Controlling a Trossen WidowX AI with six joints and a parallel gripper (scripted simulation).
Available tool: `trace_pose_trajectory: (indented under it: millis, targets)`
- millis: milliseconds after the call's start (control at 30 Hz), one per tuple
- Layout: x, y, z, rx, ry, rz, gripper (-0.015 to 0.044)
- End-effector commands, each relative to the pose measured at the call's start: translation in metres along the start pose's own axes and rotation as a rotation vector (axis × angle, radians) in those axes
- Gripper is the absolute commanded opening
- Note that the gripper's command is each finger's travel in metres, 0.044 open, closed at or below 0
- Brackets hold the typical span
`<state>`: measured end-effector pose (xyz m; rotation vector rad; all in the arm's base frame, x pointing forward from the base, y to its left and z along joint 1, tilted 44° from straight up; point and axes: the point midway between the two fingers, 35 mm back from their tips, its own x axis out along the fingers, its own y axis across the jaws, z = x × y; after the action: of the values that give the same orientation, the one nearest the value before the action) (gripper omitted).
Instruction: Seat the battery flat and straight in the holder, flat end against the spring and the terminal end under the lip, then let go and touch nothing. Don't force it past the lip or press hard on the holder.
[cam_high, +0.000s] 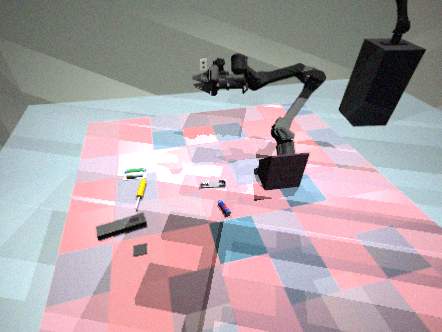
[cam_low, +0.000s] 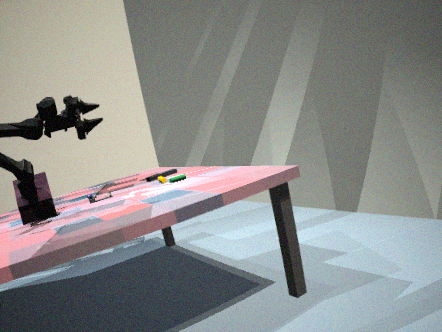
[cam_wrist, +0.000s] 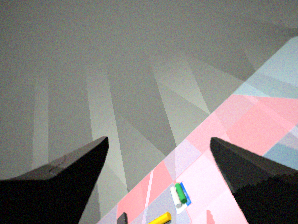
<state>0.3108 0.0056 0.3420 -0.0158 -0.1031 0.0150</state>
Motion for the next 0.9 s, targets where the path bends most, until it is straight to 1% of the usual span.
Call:
trace_pose_trajectory:
  millis: [0,100,200,333,500,667,867]
  targets:
    - [0.001,0.0,-0.001,-0.003,0.005,0.001,0.0374]
    - [0.013,0.006,-0.02,-0.052,0.083,0.011,0.0295]
    - [0.034,0.021,-0.063,-0.166,0.247,0.046,0.0225]
    - [0.052,0.045,-0.13,-0.361,0.484,0.13,0.0225]
    - [0.055,0.072,-0.207,-0.617,0.76,0.253,0.0225]
    - [0.039,0.095,-0.28,-0.907,1.011,0.415,0.0225]
    - [0.002,0.112,-0.355,-1.294,1.275,0.666,0.0225]
